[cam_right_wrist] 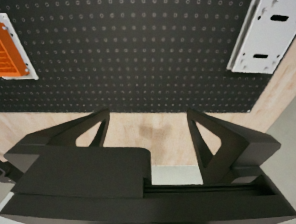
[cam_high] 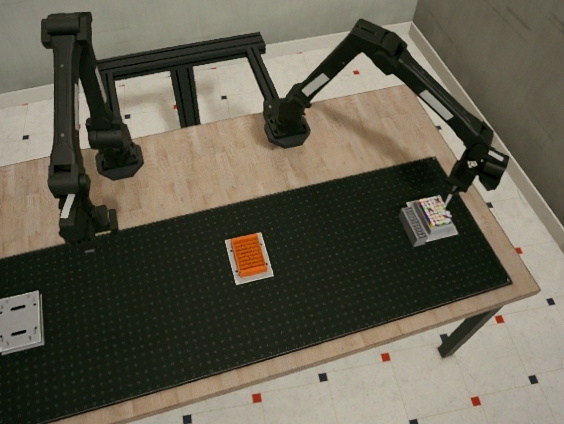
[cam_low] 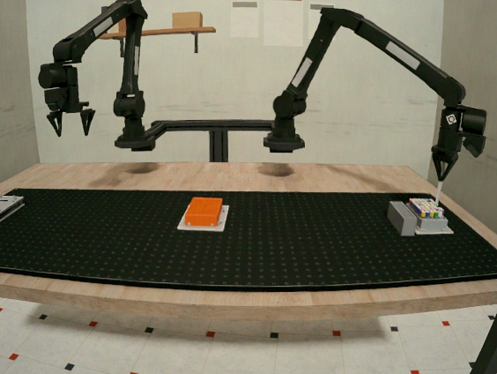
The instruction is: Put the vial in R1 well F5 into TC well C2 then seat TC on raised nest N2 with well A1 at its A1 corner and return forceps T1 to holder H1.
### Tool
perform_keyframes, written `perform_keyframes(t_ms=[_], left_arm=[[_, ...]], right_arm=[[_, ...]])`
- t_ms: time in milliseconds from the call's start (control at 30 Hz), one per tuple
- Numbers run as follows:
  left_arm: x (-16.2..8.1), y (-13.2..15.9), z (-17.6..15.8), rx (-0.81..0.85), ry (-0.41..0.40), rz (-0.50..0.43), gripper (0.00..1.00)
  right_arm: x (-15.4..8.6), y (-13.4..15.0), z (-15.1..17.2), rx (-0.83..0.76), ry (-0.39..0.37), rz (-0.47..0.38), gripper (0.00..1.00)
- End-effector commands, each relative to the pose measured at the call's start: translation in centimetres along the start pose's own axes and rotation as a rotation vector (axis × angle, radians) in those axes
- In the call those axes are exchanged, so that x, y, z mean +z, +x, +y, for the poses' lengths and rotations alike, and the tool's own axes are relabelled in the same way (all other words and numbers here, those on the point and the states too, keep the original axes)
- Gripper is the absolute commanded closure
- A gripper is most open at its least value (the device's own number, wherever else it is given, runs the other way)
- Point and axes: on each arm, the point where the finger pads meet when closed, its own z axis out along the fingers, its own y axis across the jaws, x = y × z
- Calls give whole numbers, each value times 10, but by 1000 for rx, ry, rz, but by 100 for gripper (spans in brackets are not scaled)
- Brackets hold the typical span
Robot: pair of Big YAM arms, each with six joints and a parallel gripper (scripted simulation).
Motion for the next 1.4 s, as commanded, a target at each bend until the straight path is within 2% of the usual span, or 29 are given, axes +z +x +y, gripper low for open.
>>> perform_keyframes(t_ms=[0,467,1200,1367], left_arm=[[-54,-34,-3,0,-10,-118,91],[-75,-25,-3,0,-10,-90,91],[-106,-24,-3,0,-10,-97,91],[-105,-21,-3,0,-9,-82,91]], right_arm=[[0,-1,0,-8,-4,14,0],[0,-1,0,-8,-4,14,0],[0,-1,0,-8,-4,14,0],[0,-1,0,-8,-4,14,0]])
